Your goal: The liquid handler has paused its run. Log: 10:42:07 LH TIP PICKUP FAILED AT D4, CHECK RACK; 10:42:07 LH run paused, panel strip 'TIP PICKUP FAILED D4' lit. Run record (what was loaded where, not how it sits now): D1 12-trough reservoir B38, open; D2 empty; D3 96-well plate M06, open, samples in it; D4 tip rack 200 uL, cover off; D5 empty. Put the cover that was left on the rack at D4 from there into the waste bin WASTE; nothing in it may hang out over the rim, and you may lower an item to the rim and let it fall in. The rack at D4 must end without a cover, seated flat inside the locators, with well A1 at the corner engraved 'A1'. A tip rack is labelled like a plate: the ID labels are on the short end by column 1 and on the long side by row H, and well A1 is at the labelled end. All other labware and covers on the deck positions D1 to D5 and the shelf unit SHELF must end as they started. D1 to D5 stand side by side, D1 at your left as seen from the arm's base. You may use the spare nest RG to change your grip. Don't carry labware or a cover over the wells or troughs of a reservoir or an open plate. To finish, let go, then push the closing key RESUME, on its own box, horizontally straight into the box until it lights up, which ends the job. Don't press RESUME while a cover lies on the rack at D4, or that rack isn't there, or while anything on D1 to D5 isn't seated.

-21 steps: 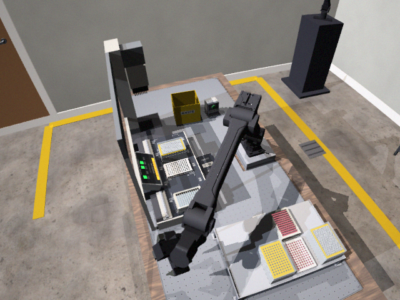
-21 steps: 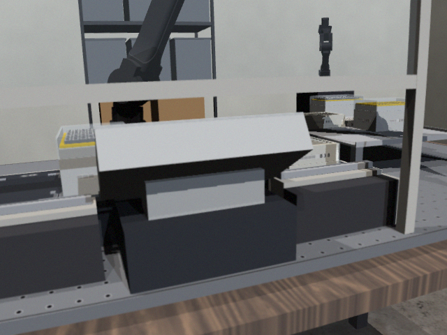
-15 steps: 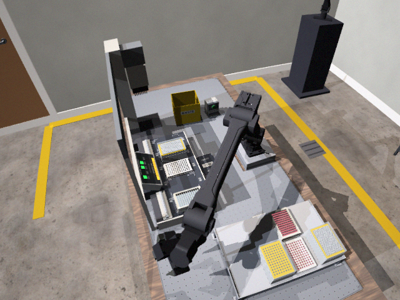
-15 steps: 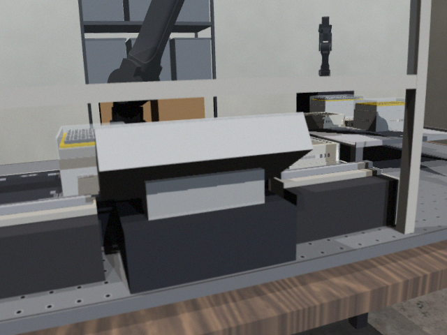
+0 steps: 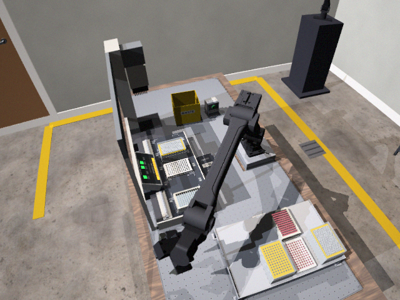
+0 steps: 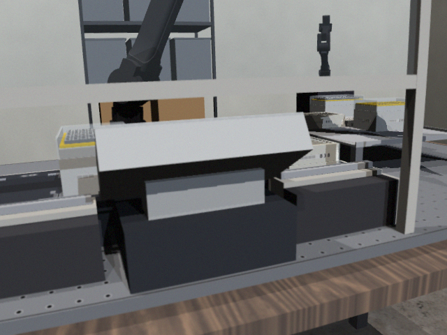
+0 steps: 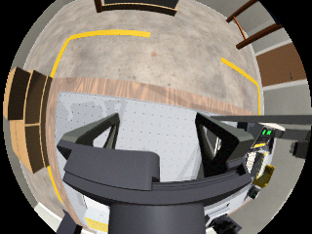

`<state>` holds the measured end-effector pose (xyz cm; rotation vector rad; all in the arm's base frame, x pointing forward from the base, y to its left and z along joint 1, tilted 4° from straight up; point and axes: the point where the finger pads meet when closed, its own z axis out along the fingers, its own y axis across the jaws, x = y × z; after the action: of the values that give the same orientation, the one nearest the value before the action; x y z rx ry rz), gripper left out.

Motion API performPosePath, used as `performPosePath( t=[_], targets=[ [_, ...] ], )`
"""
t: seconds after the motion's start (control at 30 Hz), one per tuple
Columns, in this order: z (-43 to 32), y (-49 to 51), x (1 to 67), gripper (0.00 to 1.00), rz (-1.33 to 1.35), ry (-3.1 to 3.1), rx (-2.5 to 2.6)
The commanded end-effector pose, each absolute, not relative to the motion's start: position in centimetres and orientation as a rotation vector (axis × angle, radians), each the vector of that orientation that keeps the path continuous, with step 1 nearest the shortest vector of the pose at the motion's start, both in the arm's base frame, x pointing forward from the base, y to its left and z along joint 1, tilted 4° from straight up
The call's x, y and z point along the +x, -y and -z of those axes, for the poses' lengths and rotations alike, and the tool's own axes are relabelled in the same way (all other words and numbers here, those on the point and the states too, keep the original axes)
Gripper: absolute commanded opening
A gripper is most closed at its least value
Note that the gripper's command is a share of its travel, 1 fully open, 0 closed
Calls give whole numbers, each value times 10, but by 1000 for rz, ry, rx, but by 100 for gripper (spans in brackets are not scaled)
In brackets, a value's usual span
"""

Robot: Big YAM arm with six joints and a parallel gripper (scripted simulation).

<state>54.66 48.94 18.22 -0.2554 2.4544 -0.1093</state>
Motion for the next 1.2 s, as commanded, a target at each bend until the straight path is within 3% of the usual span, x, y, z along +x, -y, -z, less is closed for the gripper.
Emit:
performPosePath(
  t=[0.0, 1.17],
  targets=[
    [-215, -463, 546, 100, 78, -2481, -179],
    [-224, -336, 458, 100, -101, -3078, -46]
  ],
)
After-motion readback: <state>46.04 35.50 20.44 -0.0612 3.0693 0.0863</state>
